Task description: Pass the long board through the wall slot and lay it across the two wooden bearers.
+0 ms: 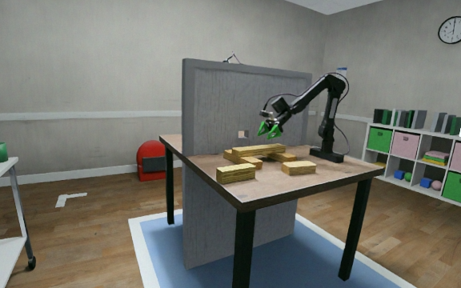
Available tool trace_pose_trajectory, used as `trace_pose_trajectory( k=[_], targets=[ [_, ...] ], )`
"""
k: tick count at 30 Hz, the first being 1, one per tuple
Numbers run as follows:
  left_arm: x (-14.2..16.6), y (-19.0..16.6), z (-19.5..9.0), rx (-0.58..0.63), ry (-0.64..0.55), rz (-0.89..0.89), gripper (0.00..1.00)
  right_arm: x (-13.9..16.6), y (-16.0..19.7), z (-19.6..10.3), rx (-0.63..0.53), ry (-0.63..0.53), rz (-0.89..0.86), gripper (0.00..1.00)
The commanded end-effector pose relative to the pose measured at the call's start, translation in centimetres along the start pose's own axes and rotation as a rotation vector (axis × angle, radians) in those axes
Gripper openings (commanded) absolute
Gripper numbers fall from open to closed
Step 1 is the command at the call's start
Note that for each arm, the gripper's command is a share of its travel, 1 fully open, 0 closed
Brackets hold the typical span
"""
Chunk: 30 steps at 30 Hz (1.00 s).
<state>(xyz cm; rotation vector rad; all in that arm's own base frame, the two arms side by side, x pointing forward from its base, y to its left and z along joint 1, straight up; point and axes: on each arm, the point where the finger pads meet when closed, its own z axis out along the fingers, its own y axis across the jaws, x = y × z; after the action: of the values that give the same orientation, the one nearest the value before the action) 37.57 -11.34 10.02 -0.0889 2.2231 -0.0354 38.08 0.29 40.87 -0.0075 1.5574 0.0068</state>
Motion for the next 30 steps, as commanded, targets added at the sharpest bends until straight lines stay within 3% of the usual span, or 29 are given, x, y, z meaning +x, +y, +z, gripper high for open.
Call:
trace_pose_trajectory(
  k=[1, 4, 7, 10, 14, 15, 19, 21, 25, 27, 30],
  targets=[
    [-1.7, -0.2, -1.6, -0.005, 0.023, 0.009, 0.78, -4.1, 0.1, 0.1, -0.01, -0.116, -0.001, 0.78],
    [-2.3, -0.4, -1.4, 0.008, -0.018, -0.006, 0.78, -4.1, 0.1, 0.1, -0.01, -0.116, -0.001, 0.78],
    [1.0, 0.5, -0.6, -0.017, 0.046, 0.02, 0.78, -4.1, 0.1, 0.1, -0.01, -0.116, -0.001, 0.78],
    [-1.3, -0.3, -0.9, 0.001, 0.002, 0.003, 0.78, -4.1, 0.1, 0.1, -0.01, -0.116, -0.001, 0.78],
    [-1.2, -0.3, -0.7, -0.002, 0.008, 0.005, 0.78, -4.1, 0.1, 0.1, -0.01, -0.116, -0.001, 0.78],
    [-6.5, -0.7, -2.2, 0.051, -0.144, -0.051, 0.78, -4.1, 0.0, 0.1, -0.005, -0.115, 0.0, 0.78],
    [-9.7, 0.0, -3.4, 0.094, -0.2, -0.02, 0.78, -4.3, -0.5, -0.2, 0.02, -0.115, 0.002, 0.78],
    [-9.1, 1.0, -3.6, 0.092, -0.142, 0.018, 0.78, -3.6, -0.6, -0.5, 0.025, -0.082, 0.003, 0.78],
    [-13.5, 2.6, -6.0, 0.105, -0.248, 0.017, 0.78, -1.1, -0.8, -0.1, 0.032, 0.008, 0.004, 0.78],
    [-15.6, 3.4, -7.4, 0.108, -0.303, 0.022, 0.78, -1.6, -0.9, -0.4, 0.035, -0.009, 0.005, 0.78],
    [-16.4, 3.8, -7.8, 0.107, -0.321, 0.026, 0.78, -2.1, -0.2, -0.3, 0.012, -0.033, 0.002, 0.78]
  ],
)
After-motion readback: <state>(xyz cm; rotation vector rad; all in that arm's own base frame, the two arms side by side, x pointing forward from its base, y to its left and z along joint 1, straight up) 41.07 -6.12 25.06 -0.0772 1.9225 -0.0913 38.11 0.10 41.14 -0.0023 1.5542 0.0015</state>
